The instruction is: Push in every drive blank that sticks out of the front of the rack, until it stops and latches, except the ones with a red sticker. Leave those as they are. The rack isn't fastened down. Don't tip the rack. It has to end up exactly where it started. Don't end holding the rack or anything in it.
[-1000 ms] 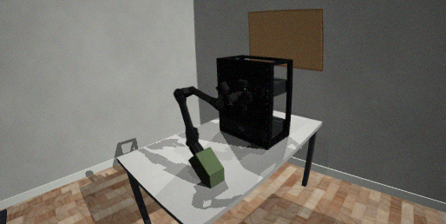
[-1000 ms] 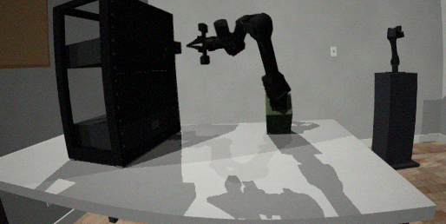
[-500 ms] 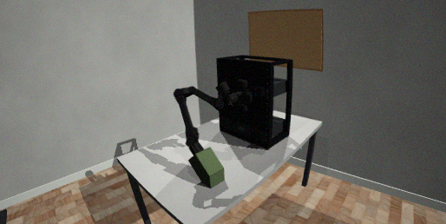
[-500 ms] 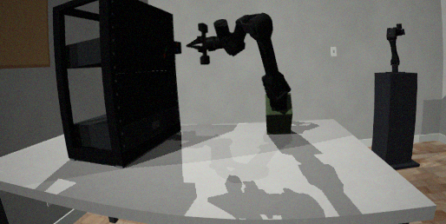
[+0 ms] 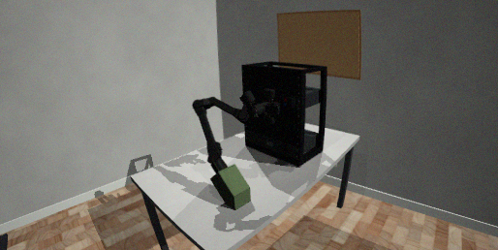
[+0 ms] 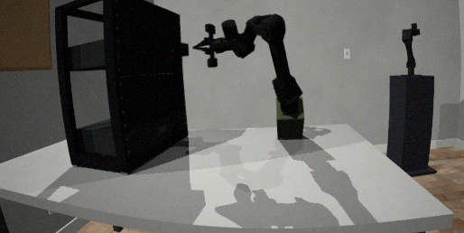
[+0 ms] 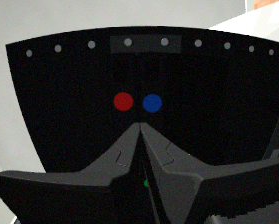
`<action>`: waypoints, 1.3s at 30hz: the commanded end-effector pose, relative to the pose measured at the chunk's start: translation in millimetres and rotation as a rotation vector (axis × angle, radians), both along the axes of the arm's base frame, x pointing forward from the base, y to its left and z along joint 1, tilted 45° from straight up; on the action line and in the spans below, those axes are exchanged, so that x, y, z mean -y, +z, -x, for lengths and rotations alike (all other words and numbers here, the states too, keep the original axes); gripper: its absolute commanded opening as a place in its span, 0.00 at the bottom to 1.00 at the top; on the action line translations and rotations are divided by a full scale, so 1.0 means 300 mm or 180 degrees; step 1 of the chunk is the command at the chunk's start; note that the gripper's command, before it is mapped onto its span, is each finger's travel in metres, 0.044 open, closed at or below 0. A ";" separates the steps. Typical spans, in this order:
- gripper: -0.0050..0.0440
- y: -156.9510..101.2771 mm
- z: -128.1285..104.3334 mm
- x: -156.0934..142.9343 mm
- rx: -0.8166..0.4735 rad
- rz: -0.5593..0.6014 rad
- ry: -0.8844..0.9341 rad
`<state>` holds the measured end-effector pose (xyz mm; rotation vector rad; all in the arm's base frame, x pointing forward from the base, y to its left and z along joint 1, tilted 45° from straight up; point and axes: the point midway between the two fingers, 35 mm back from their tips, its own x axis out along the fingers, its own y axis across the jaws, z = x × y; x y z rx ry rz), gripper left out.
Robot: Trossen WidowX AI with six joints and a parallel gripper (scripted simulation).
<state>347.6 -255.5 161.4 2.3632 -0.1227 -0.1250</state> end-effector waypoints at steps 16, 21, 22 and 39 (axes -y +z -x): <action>0.10 0.206 -0.038 -0.235 0.0037 0.0055 0.0002; 0.10 0.242 -0.045 -0.281 0.0037 0.0055 0.0002; 0.10 0.246 -0.046 -0.286 0.0037 0.0055 0.0002; 0.10 0.247 -0.166 -0.279 0.0037 0.0055 0.0002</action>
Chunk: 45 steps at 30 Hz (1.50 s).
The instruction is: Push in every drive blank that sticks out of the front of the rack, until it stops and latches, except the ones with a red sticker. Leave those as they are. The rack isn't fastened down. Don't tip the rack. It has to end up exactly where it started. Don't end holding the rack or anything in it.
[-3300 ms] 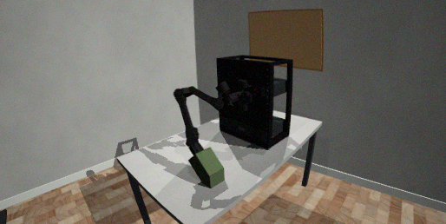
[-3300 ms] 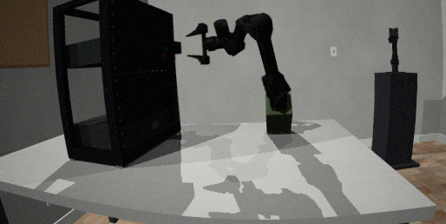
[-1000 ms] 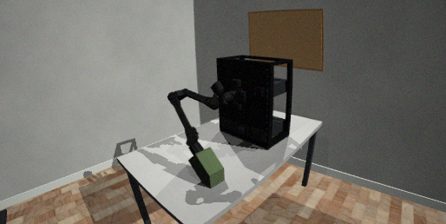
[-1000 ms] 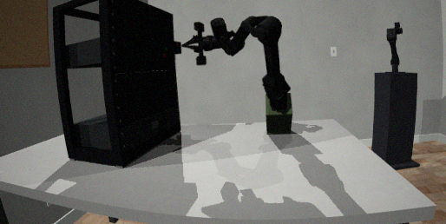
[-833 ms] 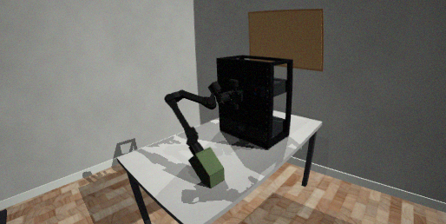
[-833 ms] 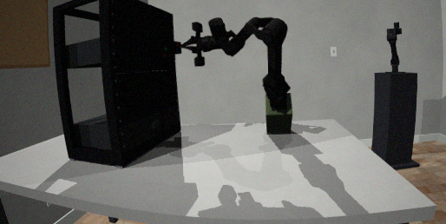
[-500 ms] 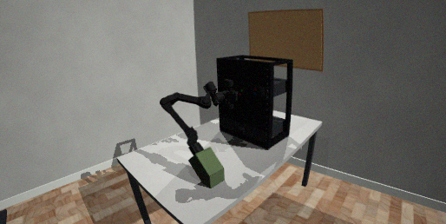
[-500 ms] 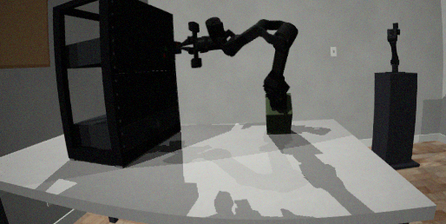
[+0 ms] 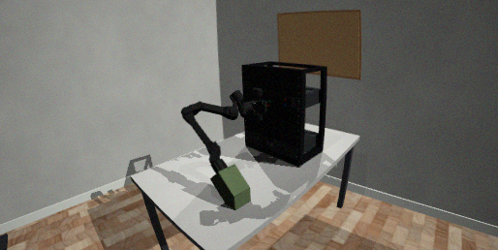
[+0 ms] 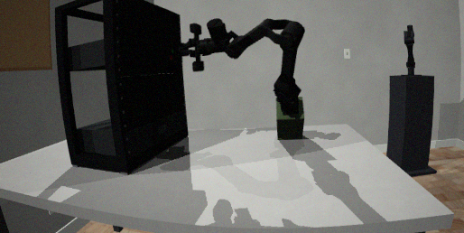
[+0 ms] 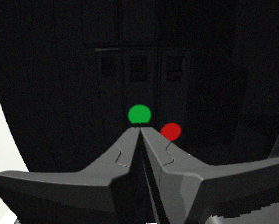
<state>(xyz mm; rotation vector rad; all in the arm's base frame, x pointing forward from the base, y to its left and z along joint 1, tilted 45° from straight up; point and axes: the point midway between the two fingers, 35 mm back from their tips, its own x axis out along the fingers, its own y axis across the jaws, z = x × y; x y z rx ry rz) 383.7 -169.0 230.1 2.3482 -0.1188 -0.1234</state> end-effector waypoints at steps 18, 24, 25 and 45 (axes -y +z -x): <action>0.10 0.018 -0.050 0.010 0.0041 0.0007 -0.0008; 0.10 0.016 -0.076 0.014 0.0041 0.0007 -0.0008; 0.10 0.015 -0.080 0.015 0.0041 0.0007 -0.0008; 0.10 0.018 -0.116 0.019 0.0041 0.0007 -0.0008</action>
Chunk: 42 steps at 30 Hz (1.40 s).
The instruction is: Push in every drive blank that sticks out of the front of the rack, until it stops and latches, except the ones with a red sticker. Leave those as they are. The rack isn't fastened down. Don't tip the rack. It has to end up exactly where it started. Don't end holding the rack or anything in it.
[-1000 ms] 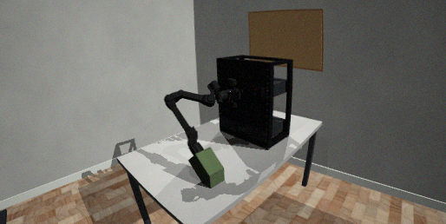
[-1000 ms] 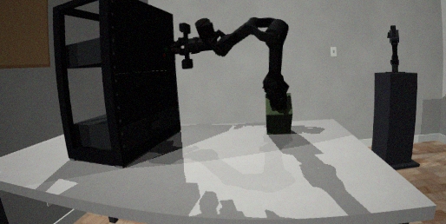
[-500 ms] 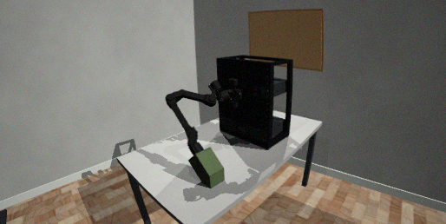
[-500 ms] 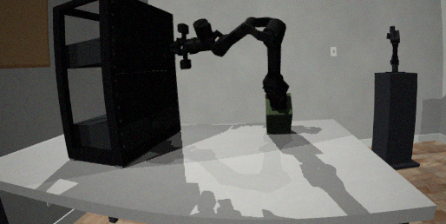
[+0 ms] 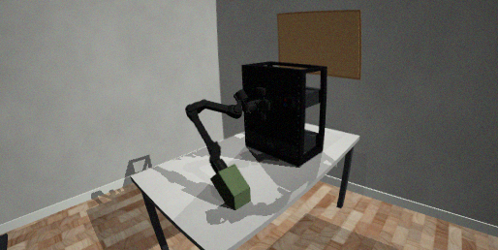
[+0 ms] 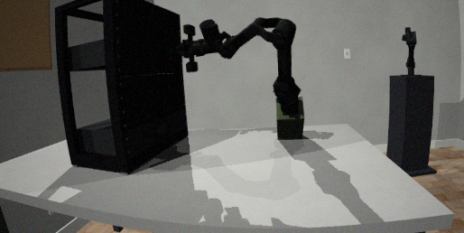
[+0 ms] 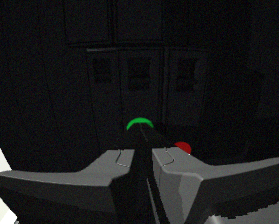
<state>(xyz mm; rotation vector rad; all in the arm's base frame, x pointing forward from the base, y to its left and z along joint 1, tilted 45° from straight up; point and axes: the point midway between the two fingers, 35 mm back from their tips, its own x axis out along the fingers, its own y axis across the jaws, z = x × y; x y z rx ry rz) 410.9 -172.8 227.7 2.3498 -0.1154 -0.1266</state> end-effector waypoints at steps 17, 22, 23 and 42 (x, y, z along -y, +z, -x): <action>0.10 0.028 -0.059 0.010 0.0051 0.0013 -0.0013; 0.10 0.028 -0.059 0.010 0.0051 0.0013 -0.0013; 0.10 0.028 -0.059 0.010 0.0051 0.0013 -0.0013; 0.10 0.031 -0.079 0.012 0.0051 0.0013 -0.0013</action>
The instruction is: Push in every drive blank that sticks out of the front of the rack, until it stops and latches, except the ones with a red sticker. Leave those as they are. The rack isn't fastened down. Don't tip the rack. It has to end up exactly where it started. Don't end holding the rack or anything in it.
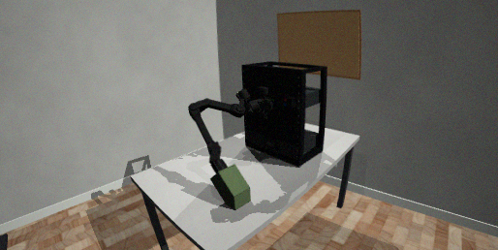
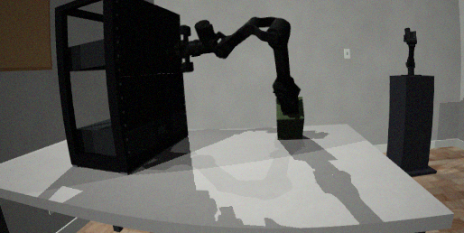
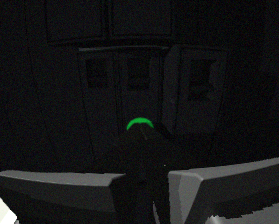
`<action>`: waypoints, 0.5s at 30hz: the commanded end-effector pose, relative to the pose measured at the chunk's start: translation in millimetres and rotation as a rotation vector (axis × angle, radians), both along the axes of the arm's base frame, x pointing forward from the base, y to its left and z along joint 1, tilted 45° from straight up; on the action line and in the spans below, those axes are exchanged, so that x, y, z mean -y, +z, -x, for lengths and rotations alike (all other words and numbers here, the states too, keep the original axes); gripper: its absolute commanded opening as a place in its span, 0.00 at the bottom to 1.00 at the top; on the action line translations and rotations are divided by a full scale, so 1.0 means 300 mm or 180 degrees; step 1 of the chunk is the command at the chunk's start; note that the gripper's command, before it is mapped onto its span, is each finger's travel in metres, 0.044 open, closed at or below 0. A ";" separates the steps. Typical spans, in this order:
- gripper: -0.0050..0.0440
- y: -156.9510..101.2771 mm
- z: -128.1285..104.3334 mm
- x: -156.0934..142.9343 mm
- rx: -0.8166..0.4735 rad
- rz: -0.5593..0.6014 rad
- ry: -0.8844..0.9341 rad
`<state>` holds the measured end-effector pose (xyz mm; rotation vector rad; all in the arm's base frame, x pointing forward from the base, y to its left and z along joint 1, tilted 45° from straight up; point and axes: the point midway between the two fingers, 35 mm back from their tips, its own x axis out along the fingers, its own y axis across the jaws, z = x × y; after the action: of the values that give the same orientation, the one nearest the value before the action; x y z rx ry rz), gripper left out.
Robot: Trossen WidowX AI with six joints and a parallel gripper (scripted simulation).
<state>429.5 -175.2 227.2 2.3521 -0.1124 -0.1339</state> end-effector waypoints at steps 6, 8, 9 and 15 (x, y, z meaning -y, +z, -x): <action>0.10 0.033 -0.017 0.004 0.0070 0.0021 -0.0013; 0.10 0.033 -0.017 0.004 0.0070 0.0021 -0.0013; 0.10 0.033 -0.017 0.004 0.0070 0.0021 -0.0013; 0.10 0.035 -0.021 0.004 0.0070 0.0021 -0.0013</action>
<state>430.7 -175.3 227.2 2.3523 -0.1113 -0.1341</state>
